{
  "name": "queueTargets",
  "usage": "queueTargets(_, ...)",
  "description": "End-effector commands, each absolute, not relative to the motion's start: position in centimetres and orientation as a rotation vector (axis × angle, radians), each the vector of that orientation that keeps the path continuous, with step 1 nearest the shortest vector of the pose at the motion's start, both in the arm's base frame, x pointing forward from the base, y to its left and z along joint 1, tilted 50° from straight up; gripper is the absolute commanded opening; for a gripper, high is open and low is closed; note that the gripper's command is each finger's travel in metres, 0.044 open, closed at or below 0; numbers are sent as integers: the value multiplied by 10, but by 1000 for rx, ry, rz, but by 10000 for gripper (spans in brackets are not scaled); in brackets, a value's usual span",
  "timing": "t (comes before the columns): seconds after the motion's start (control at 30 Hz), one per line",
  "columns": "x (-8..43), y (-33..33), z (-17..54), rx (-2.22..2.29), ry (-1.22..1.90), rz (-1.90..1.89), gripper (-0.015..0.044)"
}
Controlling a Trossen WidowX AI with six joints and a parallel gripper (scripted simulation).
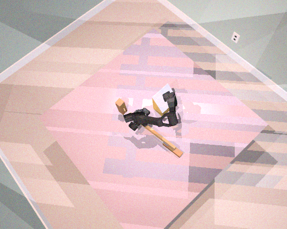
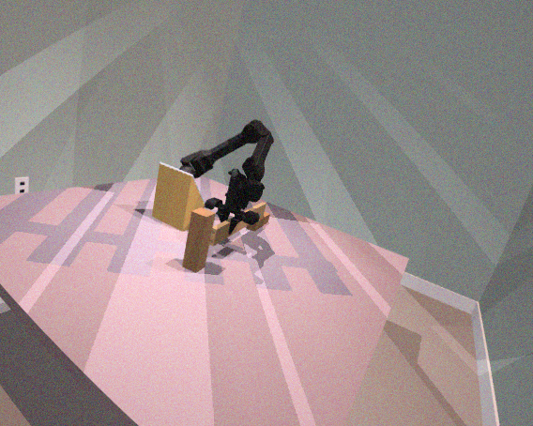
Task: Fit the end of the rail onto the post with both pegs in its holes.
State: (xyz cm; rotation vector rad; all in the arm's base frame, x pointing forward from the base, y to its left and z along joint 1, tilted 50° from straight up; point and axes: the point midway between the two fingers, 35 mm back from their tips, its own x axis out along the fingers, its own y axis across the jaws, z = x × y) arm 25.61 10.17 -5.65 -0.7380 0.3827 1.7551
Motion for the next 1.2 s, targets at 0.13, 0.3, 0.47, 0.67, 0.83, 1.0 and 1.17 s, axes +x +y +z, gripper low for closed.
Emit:
queueTargets(0.13,256,101,-57,-737,383,1751,0)
queueTargets(0.3,256,101,-57,-737,383,1751,0)
queueTargets(0.47,256,100,-58,-737,383,1751,0)
queueTargets(0.67,256,99,-59,-737,383,1751,0)
queueTargets(0.83,257,98,-60,-737,383,1751,0)
queueTargets(1.0,258,97,-60,-737,383,1751,0)
queueTargets(1.17,259,96,-61,-737,383,1751,0)
